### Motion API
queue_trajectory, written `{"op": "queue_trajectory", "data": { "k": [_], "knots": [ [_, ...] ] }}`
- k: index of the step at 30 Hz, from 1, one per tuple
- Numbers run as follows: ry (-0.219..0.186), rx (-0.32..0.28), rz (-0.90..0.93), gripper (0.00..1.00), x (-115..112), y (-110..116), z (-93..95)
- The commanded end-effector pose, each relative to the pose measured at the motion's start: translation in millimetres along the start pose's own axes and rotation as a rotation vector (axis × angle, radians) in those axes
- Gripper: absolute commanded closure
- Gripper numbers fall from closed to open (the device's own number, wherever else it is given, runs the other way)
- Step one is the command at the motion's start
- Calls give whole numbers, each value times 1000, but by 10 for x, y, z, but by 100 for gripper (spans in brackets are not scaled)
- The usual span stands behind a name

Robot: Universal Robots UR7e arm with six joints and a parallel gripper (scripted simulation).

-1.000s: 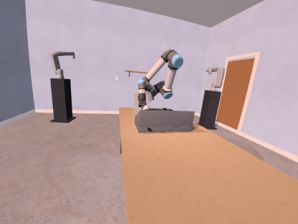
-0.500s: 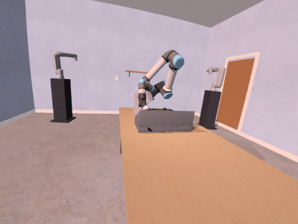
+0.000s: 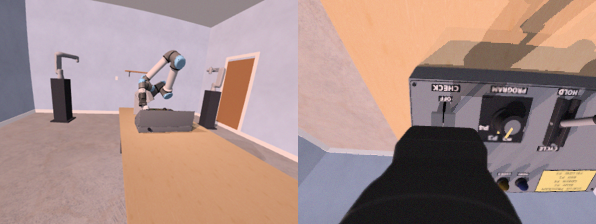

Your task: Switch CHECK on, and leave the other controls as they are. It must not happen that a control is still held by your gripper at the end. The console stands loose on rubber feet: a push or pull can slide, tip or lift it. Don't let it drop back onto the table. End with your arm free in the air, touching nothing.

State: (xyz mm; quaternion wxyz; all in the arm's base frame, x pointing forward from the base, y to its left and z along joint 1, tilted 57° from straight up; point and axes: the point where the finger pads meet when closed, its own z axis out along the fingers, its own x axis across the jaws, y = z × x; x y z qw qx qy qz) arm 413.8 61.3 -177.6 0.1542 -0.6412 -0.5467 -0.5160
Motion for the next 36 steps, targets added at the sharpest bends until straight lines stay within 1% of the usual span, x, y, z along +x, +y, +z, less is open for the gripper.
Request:
{"op": "queue_trajectory", "data": {
  "k": [1, 19, 36],
  "knots": [
    [0, -7, -4, 100, -3, 71, -7],
    [0, -7, -4, 100, -3, 182, -8],
    [0, -7, -4, 100, -3, 197, -8]
  ]
}}
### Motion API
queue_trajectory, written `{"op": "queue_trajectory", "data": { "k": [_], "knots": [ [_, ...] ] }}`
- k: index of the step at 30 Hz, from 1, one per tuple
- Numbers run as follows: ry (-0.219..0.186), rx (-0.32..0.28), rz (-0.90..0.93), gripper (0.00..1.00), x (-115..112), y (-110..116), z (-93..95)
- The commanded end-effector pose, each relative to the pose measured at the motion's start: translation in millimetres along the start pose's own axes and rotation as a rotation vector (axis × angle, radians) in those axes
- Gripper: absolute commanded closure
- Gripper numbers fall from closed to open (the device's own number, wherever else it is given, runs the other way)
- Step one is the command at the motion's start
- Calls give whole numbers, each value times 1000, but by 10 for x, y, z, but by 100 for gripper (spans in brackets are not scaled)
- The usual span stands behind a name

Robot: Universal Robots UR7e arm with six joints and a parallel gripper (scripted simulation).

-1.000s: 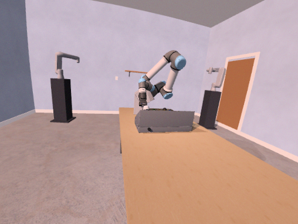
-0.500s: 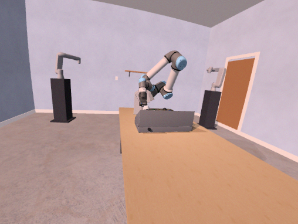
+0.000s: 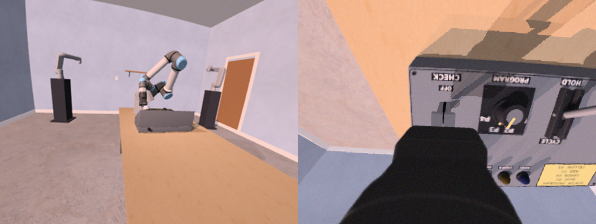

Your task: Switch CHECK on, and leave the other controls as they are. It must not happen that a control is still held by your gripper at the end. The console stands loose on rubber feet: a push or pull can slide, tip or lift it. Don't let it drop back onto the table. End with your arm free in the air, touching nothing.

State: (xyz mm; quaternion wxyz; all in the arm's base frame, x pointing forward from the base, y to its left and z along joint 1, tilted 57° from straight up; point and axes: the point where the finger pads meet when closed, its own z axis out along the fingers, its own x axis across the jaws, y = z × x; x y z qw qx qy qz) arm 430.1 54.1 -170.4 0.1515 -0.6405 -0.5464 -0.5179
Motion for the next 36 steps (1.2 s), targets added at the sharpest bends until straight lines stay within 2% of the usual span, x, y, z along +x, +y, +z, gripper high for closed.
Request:
{"op": "queue_trajectory", "data": {
  "k": [1, 36],
  "knots": [
    [-1, -1, -1, 100, -3, 5, -3],
    [-1, -1, -1, 100, -3, -120, -47]
  ]
}}
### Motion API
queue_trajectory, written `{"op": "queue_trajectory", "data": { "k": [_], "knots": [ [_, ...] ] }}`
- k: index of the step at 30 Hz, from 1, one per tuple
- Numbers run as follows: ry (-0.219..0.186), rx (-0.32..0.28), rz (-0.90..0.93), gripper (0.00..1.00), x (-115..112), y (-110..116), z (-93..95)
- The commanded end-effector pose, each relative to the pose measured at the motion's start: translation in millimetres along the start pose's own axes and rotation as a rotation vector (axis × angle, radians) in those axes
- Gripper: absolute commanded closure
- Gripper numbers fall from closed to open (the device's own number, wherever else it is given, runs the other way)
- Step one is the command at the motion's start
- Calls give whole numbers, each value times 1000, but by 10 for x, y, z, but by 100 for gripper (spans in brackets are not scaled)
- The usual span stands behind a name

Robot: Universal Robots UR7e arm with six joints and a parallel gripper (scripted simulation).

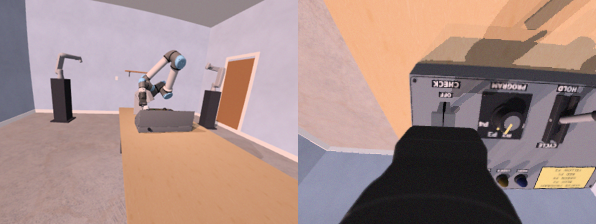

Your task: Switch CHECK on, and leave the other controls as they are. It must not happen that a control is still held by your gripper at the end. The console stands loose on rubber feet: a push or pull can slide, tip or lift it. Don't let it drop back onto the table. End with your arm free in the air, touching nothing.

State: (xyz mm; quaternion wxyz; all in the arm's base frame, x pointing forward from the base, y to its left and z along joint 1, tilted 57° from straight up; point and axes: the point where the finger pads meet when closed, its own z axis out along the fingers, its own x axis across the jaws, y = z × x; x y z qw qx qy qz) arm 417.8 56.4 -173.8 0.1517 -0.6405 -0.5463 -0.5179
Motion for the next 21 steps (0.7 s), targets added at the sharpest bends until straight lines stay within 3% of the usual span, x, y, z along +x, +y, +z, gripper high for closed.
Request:
{"op": "queue_trajectory", "data": {
  "k": [1, 21],
  "knots": [
    [-1, -1, -1, 100, -3, 6, -31],
    [-1, -1, -1, 100, -3, 6, -642]
  ]
}}
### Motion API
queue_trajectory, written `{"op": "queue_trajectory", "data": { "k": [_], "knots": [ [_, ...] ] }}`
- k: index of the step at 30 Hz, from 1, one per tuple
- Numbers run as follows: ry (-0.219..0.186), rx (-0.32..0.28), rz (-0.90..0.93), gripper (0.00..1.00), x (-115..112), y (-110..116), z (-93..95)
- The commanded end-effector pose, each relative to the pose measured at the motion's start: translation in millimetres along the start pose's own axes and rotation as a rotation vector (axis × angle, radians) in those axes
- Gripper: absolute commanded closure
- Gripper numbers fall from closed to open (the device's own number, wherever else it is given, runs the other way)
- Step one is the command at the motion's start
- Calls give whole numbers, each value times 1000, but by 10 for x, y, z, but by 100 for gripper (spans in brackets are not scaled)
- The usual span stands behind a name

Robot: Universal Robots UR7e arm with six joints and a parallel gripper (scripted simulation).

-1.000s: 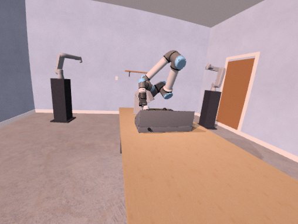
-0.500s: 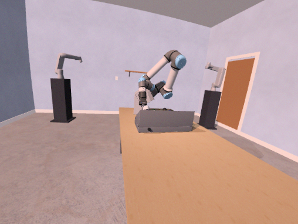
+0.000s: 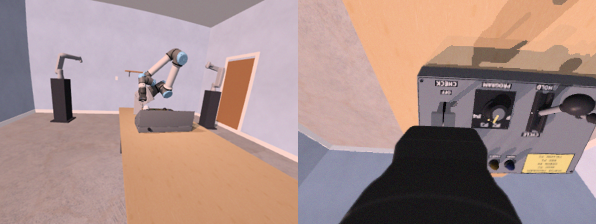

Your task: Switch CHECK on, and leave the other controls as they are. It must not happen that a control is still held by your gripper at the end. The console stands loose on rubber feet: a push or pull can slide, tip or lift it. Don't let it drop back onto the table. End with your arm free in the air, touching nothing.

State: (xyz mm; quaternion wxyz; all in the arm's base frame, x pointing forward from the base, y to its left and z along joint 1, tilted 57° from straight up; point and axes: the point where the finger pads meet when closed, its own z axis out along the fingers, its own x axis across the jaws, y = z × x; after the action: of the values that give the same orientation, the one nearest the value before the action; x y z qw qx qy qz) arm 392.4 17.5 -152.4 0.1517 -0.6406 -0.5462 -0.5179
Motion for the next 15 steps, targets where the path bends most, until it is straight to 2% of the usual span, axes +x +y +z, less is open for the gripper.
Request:
{"op": "queue_trajectory", "data": {
  "k": [1, 9, 15],
  "knots": [
    [-1, -1, -1, 100, -3, 5, -174],
    [-1, -1, -1, 100, -2, 4, -484],
    [-1, -1, -1, 100, -2, 4, -581]
  ]
}}
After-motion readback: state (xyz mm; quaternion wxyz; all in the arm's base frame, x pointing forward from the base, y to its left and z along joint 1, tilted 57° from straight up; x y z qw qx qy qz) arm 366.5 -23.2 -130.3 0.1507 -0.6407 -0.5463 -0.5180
